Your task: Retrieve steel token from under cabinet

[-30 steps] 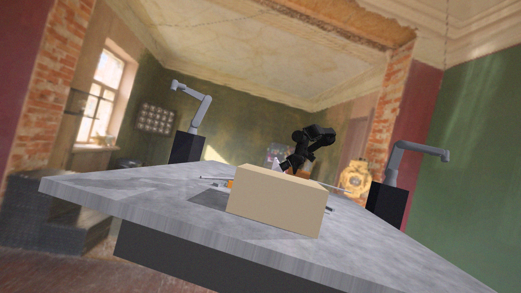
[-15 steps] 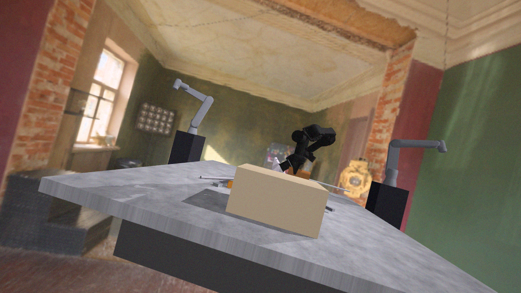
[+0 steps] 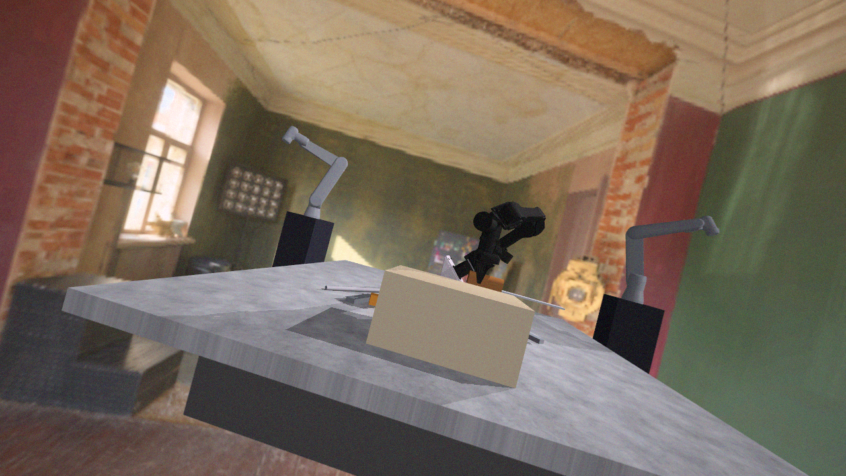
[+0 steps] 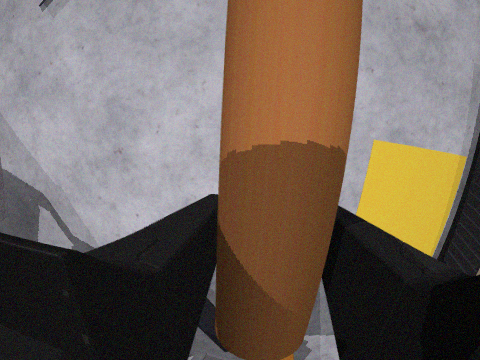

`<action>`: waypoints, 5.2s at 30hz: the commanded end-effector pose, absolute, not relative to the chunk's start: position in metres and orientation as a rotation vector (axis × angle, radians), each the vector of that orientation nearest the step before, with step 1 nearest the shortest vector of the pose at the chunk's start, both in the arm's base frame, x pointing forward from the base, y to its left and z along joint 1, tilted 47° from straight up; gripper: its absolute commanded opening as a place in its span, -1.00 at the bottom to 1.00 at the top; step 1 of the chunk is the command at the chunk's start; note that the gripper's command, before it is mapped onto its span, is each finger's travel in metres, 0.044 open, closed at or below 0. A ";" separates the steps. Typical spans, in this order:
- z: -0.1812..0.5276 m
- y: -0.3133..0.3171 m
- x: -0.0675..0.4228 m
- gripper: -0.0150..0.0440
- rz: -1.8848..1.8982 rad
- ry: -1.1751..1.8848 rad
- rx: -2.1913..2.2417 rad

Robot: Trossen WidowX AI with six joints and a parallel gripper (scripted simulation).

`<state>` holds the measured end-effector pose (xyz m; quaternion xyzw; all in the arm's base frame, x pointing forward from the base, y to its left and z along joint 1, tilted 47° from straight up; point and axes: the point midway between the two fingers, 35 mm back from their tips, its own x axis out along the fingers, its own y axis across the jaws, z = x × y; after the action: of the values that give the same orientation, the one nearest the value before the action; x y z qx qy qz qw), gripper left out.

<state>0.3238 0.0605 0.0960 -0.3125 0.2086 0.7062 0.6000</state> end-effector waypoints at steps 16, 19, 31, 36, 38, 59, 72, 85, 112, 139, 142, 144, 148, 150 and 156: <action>0.098 0.059 0.324 -0.49 1.674 0.353 -0.833; 0.098 0.059 0.324 -0.49 1.681 0.334 -0.850; 0.098 0.059 0.324 -0.49 1.707 0.257 -0.919; 0.098 0.058 0.324 -0.49 1.717 0.224 -0.948; 0.098 0.058 0.324 -0.49 1.721 0.211 -0.959; 0.098 0.058 0.324 -0.49 1.759 0.070 -1.078; 0.097 0.058 0.324 -0.49 1.778 -0.020 -1.151; 0.097 0.058 0.324 -0.49 1.795 -0.111 -1.224; 0.097 0.057 0.324 -0.49 1.818 -0.308 -1.371; 0.105 0.063 0.301 -0.49 1.823 -0.366 -1.412; 0.107 0.064 0.297 -0.49 1.823 -0.367 -1.413; 0.107 0.064 0.295 -0.49 1.823 -0.368 -1.413; 0.109 0.065 0.290 -0.49 1.823 -0.370 -1.414; 0.110 0.066 0.288 -0.49 1.823 -0.371 -1.414; 0.112 0.068 0.281 -0.49 1.824 -0.372 -1.415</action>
<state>0.2864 0.0660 0.1087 -0.5560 -0.1424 0.7200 0.3901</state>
